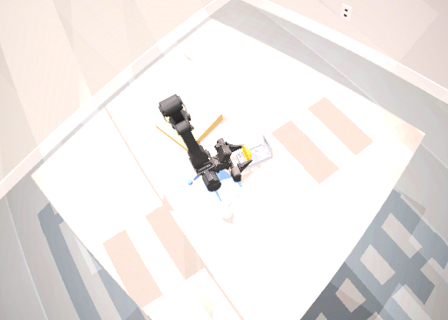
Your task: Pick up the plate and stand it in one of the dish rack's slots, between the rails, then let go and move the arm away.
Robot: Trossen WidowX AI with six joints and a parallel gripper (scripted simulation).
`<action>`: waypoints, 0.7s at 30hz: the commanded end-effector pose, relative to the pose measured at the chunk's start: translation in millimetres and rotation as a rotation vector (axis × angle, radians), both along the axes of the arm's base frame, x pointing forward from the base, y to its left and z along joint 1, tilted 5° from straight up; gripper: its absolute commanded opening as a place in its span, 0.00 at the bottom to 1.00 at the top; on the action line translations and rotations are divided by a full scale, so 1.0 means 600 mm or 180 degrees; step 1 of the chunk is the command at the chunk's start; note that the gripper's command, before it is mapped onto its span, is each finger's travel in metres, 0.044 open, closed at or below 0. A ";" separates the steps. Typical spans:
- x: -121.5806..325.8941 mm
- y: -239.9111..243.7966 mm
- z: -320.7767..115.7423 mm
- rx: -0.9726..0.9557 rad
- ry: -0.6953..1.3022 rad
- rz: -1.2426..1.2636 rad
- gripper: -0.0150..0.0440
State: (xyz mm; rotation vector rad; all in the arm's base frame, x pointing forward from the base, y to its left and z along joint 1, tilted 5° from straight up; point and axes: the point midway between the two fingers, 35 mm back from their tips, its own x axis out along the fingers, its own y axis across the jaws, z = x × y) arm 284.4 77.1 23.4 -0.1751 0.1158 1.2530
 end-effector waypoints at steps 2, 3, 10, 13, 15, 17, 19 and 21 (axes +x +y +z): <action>0.000 0.000 0.002 -0.0001 -0.0001 0.0000 0.25; 0.000 0.000 0.002 -0.0001 -0.0001 0.0000 0.25; 0.000 0.000 0.001 -0.0002 -0.0007 0.0001 0.39; 0.000 0.000 0.001 -0.0002 -0.0007 0.0001 0.52; 0.000 0.000 0.001 -0.0002 -0.0007 0.0001 0.61; 0.000 0.000 0.001 -0.0002 -0.0007 0.0001 0.70; 0.000 0.000 0.001 -0.0002 -0.0007 0.0001 0.79; 0.000 0.000 0.001 -0.0002 -0.0007 0.0001 0.88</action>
